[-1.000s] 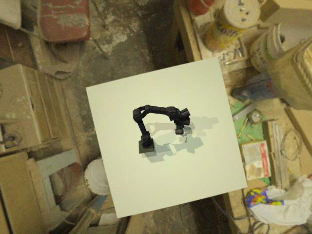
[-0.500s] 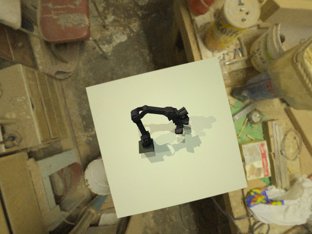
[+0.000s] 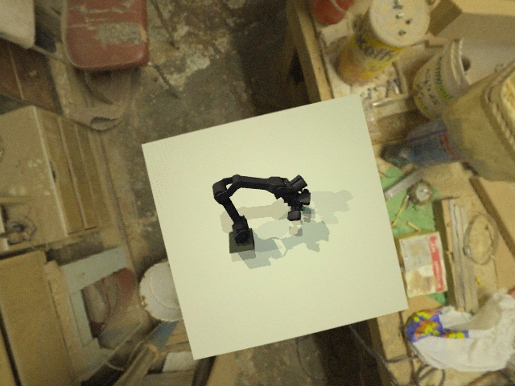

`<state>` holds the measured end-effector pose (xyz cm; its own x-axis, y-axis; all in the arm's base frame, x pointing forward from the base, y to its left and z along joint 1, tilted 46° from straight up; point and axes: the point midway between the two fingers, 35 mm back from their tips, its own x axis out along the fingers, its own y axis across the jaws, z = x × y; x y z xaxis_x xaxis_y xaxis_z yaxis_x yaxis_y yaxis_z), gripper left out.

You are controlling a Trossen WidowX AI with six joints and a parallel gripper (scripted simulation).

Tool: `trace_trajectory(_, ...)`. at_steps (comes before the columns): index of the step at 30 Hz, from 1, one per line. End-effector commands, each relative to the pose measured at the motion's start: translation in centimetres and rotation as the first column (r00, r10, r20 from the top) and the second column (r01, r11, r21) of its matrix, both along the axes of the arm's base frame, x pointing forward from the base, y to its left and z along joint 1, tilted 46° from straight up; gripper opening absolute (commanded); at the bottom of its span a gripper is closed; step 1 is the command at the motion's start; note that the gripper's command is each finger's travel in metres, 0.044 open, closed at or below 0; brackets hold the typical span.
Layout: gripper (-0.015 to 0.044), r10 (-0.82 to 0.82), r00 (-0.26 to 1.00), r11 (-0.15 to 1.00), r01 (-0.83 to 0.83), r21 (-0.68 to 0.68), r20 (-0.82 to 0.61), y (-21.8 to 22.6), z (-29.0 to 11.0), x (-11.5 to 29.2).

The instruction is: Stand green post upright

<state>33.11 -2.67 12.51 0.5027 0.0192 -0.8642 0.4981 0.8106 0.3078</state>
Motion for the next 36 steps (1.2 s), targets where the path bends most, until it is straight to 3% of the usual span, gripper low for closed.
trace_trajectory(1,0.0023,-0.020,1.000,1.000,0.020,-0.013,0.021,-0.07,0.09,0.01)
trace_trajectory(36,0.0023,-0.136,0.967,0.985,0.156,-0.075,0.217,0.18,0.99,0.02)
